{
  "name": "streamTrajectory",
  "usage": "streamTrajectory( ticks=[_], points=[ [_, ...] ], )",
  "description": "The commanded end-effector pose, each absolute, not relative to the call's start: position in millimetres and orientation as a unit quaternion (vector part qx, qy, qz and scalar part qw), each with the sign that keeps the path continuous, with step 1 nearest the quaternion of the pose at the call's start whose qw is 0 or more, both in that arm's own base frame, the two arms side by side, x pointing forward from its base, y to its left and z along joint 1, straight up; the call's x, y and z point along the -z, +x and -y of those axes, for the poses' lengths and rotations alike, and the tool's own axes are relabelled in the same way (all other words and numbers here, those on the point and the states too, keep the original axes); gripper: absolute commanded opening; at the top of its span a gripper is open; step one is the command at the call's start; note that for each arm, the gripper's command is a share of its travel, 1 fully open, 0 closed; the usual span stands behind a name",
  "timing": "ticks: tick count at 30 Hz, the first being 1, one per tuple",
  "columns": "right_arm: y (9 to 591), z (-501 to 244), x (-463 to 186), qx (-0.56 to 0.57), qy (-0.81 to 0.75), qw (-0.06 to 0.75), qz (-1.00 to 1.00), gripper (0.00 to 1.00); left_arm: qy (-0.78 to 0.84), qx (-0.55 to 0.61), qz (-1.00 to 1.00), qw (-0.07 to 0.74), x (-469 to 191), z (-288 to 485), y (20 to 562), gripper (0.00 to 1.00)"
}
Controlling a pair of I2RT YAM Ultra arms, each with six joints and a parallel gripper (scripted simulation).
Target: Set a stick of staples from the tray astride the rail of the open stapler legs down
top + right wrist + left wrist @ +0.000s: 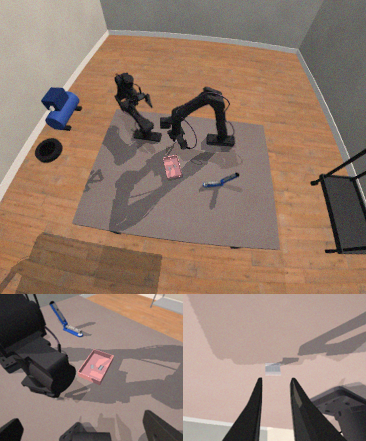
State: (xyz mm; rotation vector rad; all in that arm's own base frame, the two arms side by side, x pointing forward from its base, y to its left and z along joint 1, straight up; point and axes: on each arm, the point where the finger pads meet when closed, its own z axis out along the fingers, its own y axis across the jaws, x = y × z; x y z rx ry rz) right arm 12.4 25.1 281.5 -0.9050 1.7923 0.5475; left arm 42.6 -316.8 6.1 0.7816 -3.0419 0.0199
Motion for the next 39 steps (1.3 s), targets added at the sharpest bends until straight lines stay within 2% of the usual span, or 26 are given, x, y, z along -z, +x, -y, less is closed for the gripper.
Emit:
streamTrajectory(
  ticks=[1,3,15,22,37,39],
  points=[
    [10.7,-22.6,-284.6,-0.227,-0.371,0.510,-0.742,1.00,0.249,-0.009,0.969,-0.007,-24.6,321.6,50.1,0.31],
    [10.7,-22.6,-284.6,-0.227,-0.371,0.510,-0.742,1.00,0.249,-0.014,0.968,-0.007,-40.6,323.9,51.3,0.31],
    [10.7,-22.6,-284.6,-0.227,-0.371,0.510,-0.742,1.00,0.235,-0.009,0.972,-0.008,-26.5,310.7,48.2,0.33],
    [10.7,-22.6,-284.6,-0.227,-0.371,0.510,-0.742,1.00,0.128,-0.016,0.992,-0.008,-29.2,315.1,51.7,0.33],
    [10.7,-22.6,-284.6,-0.227,-0.371,0.510,-0.742,1.00,-0.212,-0.022,0.977,-0.010,-28.2,320.8,59.6,0.33],
    [10.7,-22.6,-284.6,-0.227,-0.371,0.510,-0.742,1.00,-0.212,-0.022,0.977,-0.010,-28.2,320.8,59.6,0.33]
  ],
)
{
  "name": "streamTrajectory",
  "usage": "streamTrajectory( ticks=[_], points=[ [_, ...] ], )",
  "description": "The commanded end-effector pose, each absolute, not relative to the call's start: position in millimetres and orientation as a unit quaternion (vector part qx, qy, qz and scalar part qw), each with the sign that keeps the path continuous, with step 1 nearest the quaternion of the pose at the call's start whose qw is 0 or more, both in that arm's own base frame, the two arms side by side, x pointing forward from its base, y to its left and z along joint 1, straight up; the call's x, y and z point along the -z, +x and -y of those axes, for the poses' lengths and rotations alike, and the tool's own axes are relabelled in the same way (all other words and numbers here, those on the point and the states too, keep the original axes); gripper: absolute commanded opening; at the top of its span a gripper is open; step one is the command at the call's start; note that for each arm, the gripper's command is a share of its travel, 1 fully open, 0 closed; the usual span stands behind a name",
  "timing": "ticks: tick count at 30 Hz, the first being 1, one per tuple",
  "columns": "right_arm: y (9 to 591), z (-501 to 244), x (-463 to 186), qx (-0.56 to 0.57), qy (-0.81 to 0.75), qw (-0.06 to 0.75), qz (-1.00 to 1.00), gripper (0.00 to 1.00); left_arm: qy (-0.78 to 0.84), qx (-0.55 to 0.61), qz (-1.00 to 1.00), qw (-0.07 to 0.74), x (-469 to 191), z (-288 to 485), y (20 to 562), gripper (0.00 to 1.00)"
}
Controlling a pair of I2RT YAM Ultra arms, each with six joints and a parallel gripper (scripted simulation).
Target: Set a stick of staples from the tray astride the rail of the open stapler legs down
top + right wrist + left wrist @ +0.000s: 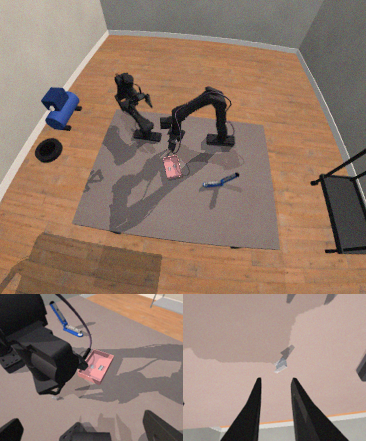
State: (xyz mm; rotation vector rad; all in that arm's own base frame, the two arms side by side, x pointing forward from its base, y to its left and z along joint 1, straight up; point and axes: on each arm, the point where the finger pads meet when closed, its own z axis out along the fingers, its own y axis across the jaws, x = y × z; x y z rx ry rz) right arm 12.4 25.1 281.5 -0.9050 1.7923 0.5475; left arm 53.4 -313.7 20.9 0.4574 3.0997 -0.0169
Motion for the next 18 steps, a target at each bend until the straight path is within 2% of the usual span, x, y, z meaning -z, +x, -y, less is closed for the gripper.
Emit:
streamTrajectory(
  ticks=[1,15,18],
  points=[
    [10.7,-22.6,-284.6,-0.227,-0.371,0.510,-0.742,1.00,0.233,0.020,-0.972,0.009,-28.2,319.9,59.7,0.33],
    [10.7,-22.6,-284.6,-0.227,-0.371,0.510,-0.742,1.00,0.511,0.027,-0.859,0.019,-28.9,324.3,67.3,0.33],
    [10.7,-22.6,-284.6,-0.227,-0.371,0.510,-0.742,1.00,0.529,0.025,-0.848,0.018,-28.8,323.4,67.5,0.33]
  ],
)
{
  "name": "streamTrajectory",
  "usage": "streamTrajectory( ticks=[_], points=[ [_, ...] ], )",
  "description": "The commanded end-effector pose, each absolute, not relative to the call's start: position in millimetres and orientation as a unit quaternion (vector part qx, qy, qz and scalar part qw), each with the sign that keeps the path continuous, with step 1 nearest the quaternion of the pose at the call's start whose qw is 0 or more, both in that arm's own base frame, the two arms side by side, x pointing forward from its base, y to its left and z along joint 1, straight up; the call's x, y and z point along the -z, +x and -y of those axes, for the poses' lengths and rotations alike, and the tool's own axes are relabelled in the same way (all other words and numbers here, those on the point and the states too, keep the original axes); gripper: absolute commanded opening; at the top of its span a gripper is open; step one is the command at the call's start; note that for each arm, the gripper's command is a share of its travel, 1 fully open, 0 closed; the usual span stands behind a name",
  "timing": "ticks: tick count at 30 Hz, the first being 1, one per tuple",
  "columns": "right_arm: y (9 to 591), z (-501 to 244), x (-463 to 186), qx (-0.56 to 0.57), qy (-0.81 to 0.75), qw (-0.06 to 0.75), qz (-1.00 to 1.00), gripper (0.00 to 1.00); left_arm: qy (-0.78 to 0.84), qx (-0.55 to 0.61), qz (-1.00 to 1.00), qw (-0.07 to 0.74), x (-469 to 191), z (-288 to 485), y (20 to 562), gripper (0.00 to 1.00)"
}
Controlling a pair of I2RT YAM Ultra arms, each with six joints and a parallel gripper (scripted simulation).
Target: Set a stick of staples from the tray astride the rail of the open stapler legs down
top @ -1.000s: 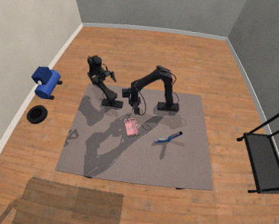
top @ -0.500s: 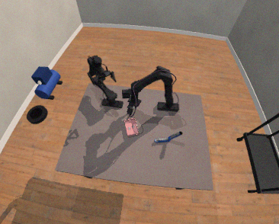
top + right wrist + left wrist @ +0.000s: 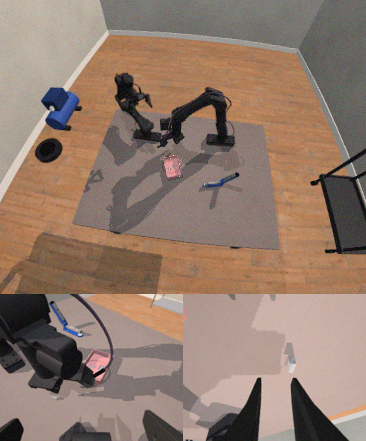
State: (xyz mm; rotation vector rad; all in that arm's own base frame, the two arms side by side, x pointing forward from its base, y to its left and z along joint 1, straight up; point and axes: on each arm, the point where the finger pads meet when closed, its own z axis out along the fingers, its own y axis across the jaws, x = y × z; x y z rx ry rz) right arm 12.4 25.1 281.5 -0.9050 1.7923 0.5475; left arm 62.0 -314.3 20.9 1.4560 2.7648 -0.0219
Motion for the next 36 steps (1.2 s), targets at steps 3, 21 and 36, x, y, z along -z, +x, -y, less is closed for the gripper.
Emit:
streamTrajectory(
  ticks=[3,21,36],
  points=[
    [10.7,-22.6,-284.6,-0.227,-0.371,0.510,-0.742,1.00,0.594,0.026,-0.804,0.023,-28.8,324.8,69.8,0.33],
    [10.7,-22.6,-284.6,-0.227,-0.371,0.510,-0.742,1.00,0.833,0.019,-0.552,0.034,-28.5,325.6,78.7,0.33],
    [10.7,-22.6,-284.6,-0.227,-0.371,0.510,-0.742,1.00,0.953,-0.001,-0.302,0.009,-9.7,316.8,52.4,0.33]
  ],
)
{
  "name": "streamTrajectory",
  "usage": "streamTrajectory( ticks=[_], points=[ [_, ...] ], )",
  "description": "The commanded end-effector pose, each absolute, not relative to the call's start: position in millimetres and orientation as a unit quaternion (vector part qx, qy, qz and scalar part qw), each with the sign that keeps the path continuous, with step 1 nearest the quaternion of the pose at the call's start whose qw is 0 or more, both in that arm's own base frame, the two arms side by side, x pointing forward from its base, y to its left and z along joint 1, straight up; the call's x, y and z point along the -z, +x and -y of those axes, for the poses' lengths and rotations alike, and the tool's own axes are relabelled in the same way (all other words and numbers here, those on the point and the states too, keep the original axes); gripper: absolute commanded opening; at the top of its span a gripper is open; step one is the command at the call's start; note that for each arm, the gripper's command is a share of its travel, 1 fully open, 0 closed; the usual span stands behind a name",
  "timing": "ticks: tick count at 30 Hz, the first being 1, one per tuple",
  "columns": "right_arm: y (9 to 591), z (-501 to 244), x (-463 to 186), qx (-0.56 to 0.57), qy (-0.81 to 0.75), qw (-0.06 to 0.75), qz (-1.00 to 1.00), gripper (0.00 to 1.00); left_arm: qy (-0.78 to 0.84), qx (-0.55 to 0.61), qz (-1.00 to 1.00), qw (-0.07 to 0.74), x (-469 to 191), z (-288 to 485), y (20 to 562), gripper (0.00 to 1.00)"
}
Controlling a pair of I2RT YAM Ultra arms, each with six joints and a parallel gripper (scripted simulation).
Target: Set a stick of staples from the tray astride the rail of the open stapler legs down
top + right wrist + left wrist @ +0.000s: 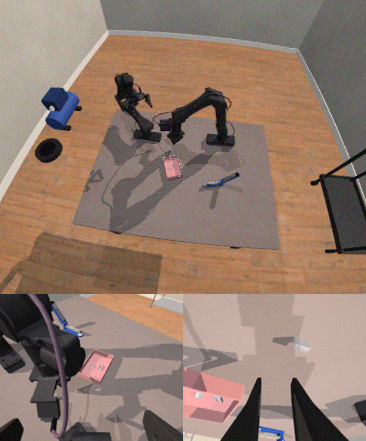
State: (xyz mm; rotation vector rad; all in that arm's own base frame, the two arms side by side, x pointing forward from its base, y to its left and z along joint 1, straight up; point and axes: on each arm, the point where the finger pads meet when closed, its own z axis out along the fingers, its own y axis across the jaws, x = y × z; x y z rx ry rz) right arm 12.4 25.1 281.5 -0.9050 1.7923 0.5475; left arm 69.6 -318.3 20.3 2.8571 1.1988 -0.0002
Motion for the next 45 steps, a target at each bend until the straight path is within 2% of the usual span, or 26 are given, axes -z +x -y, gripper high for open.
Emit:
streamTrajectory(
  ticks=[1,34,45],
  points=[
    [10.7,-22.6,-284.6,-0.227,-0.371,0.510,-0.742,1.00,0.959,-0.001,-0.283,0.003,-7.9,314.8,46.3,0.33],
    [10.7,-22.6,-284.6,-0.227,-0.371,0.510,-0.742,1.00,0.967,0.003,-0.253,0.000,22.0,314.1,42.8,0.33],
    [10.7,-22.6,-284.6,-0.227,-0.371,0.510,-0.742,1.00,0.967,0.001,-0.254,0.004,17.0,316.4,42.9,0.18]
  ],
)
